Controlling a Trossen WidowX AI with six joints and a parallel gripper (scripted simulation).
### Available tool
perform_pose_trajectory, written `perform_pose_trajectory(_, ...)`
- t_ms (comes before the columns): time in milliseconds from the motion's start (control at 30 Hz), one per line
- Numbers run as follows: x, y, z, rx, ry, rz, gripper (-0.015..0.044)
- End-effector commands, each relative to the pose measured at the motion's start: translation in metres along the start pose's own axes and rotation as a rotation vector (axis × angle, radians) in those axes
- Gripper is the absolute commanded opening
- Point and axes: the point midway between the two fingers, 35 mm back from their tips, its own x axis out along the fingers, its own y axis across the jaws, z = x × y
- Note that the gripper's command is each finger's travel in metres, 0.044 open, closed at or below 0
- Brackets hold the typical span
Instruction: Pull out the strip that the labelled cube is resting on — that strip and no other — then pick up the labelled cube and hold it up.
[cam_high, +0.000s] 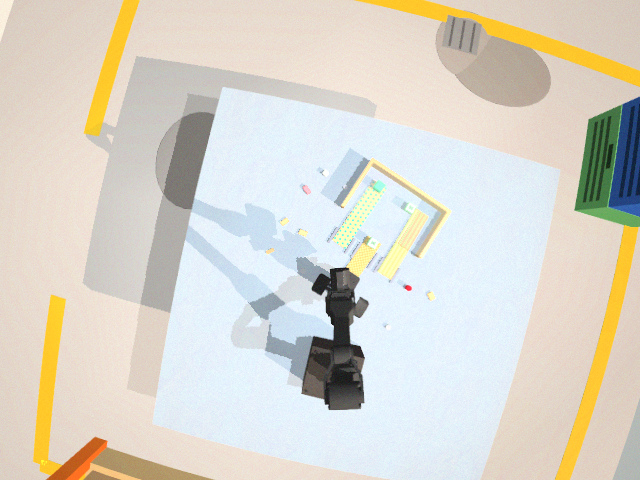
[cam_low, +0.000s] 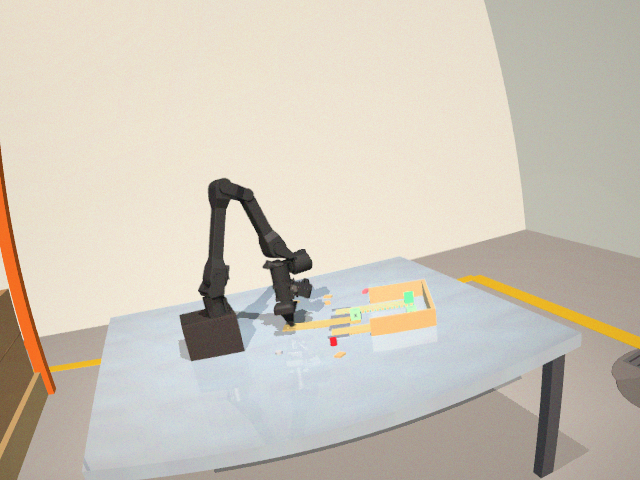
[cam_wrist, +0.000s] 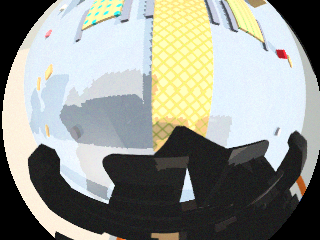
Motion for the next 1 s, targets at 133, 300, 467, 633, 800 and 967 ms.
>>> perform_pose_trajectory(133, -0.042, 0.001, 0.003, 0.001, 0.027, -0.008, 0.0)
perform_pose_trajectory(300, -0.042, -0.002, 0.0, 0.001, 0.028, -0.008, 0.0)
perform_pose_trajectory(467, -0.041, -0.003, 0.022, -0.002, 0.026, -0.008, 0.0131)
perform_pose_trajectory(633, -0.042, -0.004, 0.037, -0.002, 0.024, -0.008, 0.0263)
perform_pose_trajectory(800, -0.044, -0.006, 0.054, -0.002, 0.023, -0.008, 0.0394)
perform_pose_trajectory(967, -0.046, -0.008, 0.07, -0.002, 0.021, -0.008, 0.044)
